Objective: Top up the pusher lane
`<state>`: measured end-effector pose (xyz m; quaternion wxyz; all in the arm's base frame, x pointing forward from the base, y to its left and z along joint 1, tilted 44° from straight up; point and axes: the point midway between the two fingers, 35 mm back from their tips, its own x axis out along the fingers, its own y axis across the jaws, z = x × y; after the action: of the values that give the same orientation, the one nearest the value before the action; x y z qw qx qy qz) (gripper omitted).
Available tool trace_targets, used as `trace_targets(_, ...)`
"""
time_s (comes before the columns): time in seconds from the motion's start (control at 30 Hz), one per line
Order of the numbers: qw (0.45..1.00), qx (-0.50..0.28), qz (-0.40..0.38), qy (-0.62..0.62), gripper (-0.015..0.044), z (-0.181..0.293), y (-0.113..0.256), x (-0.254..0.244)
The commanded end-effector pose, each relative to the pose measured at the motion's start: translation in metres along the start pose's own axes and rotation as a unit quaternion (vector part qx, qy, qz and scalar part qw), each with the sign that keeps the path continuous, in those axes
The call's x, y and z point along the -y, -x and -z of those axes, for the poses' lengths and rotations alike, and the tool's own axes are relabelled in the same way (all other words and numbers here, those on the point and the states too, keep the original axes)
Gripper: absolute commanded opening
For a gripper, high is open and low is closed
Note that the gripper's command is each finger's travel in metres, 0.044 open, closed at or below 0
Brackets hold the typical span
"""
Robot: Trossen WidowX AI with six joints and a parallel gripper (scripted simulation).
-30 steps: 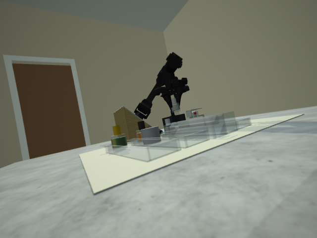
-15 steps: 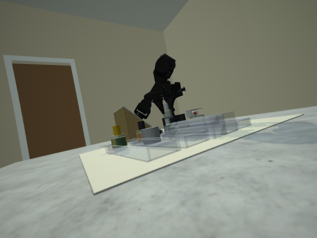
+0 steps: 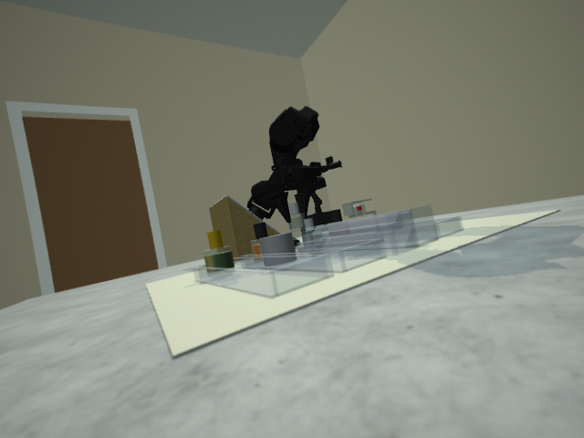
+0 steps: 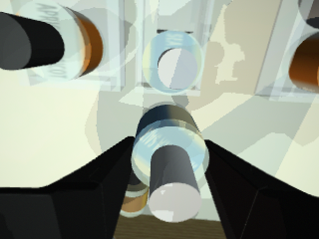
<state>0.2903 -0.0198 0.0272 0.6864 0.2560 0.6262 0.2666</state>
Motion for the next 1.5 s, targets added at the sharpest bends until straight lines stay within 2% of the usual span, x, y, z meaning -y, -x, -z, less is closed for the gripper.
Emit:
trace_targets(0.0, 1.000, -0.003, -0.002, -0.003, 0.0000, 0.001, -0.014, 0.001)
trace_targets(1.47, 1.000, -0.003, -0.002, -0.003, 0.0000, -0.013, -0.021, 0.001)
